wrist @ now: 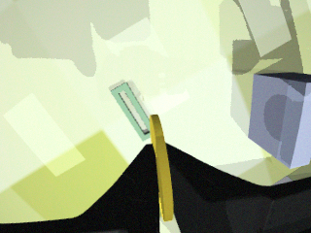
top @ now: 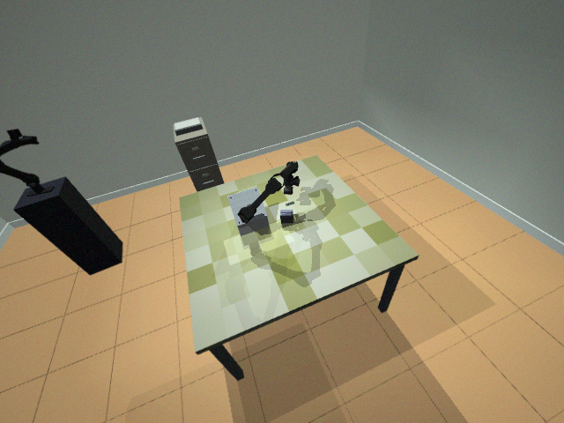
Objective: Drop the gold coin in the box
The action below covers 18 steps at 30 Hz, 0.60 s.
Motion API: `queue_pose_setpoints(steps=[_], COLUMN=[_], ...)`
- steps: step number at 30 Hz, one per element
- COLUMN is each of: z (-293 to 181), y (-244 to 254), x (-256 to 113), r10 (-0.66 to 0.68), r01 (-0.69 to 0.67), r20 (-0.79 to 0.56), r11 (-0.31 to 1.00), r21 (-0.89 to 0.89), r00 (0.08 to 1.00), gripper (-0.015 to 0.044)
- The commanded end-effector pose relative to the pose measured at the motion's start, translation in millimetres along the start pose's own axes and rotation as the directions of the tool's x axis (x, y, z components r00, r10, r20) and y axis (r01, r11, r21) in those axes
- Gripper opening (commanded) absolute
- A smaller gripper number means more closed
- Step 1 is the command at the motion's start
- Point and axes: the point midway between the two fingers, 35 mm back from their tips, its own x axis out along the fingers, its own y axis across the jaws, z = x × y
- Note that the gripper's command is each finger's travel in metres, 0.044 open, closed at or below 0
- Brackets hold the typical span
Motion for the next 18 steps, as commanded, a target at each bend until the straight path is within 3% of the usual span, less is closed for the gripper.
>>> queue_pose_setpoints(steps=[1, 18], z=[1.3, 4.1], y=[-11.0, -55.6], x=[1.1, -2.4], r10=[-0.007, -0.007], r01=[0.007, 0.007], r20=[0.0, -0.001], r11=[1.0, 1.0], r21=[0.0, -0.002], r00=[1.0, 1.0], gripper=[0.0, 0.0])
